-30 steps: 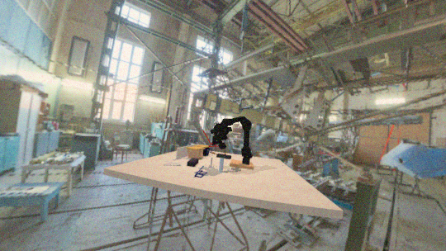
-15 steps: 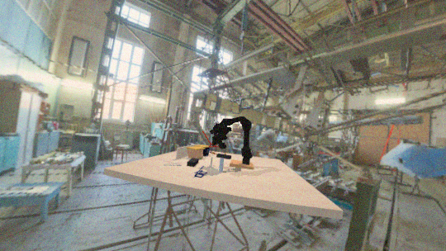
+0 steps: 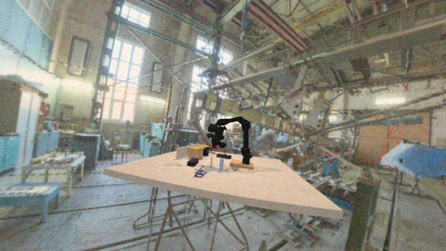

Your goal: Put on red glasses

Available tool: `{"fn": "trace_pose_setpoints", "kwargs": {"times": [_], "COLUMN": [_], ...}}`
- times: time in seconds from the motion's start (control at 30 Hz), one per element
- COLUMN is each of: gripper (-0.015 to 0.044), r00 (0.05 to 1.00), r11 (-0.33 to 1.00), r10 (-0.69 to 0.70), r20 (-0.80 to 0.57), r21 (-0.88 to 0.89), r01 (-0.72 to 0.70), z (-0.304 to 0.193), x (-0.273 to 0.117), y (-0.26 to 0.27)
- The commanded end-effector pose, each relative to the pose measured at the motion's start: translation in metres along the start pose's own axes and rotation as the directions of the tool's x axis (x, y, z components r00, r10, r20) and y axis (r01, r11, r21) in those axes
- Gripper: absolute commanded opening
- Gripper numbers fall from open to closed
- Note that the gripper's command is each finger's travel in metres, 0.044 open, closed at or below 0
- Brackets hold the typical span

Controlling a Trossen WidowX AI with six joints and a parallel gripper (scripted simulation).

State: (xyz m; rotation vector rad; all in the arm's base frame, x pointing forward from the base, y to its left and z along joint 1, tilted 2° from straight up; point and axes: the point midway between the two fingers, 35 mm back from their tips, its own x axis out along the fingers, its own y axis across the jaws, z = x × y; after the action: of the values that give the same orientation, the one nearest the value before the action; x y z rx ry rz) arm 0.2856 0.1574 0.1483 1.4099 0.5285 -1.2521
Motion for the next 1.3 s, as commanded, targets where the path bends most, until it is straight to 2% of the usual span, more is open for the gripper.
{"fn": "trace_pose_setpoints", "kwargs": {"times": [0.0, 0.37, 0.7, 1.27], "gripper": [0.0000, 0.0000, 0.0000, 0.0000], "r00": [0.997, 0.959, 0.894, 0.901], "r11": [0.997, 0.956, 0.902, 0.909], "r10": [-0.075, -0.277, -0.418, -0.401], "r20": [-0.005, -0.059, -0.158, -0.163], "r21": [-0.033, -0.118, -0.192, -0.193], "r01": [0.075, 0.269, 0.388, 0.370], "z": [0.012, 0.042, 0.066, 0.063], "x": [0.007, 0.027, 0.039, 0.057], "y": [0.001, 0.007, 0.010, 0.001]}}
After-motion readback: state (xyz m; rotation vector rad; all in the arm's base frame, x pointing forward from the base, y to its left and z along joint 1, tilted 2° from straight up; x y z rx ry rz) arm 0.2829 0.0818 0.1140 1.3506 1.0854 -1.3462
